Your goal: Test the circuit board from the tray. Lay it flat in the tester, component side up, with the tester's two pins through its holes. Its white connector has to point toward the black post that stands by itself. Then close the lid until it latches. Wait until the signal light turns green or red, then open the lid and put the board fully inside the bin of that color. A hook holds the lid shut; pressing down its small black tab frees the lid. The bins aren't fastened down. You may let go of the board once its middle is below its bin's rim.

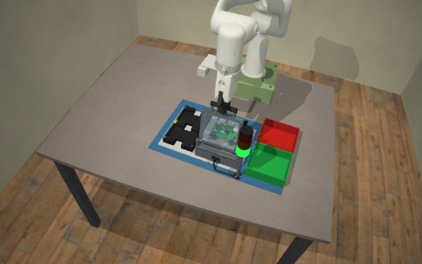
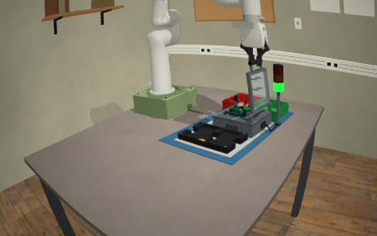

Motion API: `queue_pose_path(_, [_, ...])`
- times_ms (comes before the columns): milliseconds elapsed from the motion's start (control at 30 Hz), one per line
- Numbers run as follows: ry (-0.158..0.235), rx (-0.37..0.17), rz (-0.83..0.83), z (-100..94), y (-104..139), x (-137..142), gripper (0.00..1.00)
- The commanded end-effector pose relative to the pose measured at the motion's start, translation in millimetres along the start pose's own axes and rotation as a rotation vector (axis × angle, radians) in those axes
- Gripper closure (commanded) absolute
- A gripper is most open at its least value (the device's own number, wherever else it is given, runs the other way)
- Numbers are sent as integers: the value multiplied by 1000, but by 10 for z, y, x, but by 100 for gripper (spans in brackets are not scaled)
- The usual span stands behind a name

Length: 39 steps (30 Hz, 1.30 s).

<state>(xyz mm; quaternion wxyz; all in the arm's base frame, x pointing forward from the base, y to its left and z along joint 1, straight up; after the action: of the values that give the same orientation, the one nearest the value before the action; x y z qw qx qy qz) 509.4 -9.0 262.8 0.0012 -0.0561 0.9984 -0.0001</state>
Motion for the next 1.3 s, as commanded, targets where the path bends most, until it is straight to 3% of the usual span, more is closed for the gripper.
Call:
queue_pose_path(0, [-4, 1, 0, -13, -1, -7, 72])
queue_pose_path(400, [-4, 1, 0, -11, -1, -7, 72])
queue_pose_path(433, [-4, 1, 0, -11, -1, -7, 100])
queue_pose_path(1267, [-4, 1, 0, -11, -1, -7, 100])
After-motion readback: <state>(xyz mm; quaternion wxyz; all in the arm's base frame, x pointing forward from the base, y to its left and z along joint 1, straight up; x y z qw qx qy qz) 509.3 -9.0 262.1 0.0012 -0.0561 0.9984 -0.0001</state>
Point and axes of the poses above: the point where the finger pads meet when closed, its own z axis out along the fingers, its own x axis across the jaws, y = z × x, the point moved 7 cm from there along -z, back along the fingers, and after that the axes turned 9 degrees about -z, right-handed, at the moved point
